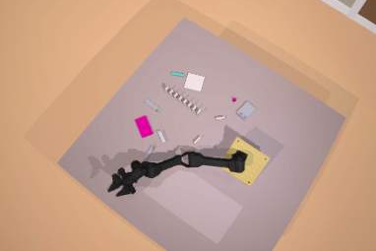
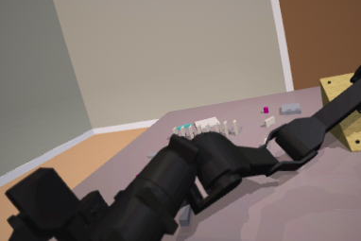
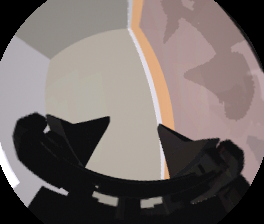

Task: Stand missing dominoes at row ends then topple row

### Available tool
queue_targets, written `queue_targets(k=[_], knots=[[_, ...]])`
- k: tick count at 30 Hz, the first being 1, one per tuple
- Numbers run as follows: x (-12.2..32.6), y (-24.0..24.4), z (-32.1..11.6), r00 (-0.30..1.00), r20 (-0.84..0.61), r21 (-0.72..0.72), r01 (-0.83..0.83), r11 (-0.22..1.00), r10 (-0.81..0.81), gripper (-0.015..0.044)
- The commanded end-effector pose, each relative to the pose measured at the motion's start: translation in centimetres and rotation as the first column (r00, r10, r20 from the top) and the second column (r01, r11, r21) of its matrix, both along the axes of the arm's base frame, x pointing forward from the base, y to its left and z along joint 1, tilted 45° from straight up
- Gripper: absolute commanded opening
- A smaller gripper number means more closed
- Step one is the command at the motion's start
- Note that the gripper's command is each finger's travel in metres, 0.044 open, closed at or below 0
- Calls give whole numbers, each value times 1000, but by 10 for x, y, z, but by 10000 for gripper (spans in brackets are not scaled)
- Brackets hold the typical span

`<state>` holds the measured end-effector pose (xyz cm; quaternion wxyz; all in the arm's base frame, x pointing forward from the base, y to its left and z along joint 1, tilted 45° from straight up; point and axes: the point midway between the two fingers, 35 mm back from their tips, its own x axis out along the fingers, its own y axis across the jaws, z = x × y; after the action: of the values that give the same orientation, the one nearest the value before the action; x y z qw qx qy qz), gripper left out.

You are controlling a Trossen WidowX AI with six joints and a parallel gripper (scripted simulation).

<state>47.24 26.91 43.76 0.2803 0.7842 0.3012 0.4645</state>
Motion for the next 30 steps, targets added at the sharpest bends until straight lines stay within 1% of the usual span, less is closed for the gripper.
queue_targets(k=[1,2,7,9,14,22,30], knots=[[-2,0,2,1000,6,2,-1,1000,1,426],[-8,2,9,1000,25,10,-2,1000,2,440],[-68,7,71,981,196,87,-25,996,7,440],[-89,7,89,969,246,114,-35,993,6,440],[-158,-6,145,919,393,221,-77,972,-16,440],[-277,-52,216,815,575,399,-199,895,-75,440],[-392,-123,253,713,689,532,-371,761,-134,440]])
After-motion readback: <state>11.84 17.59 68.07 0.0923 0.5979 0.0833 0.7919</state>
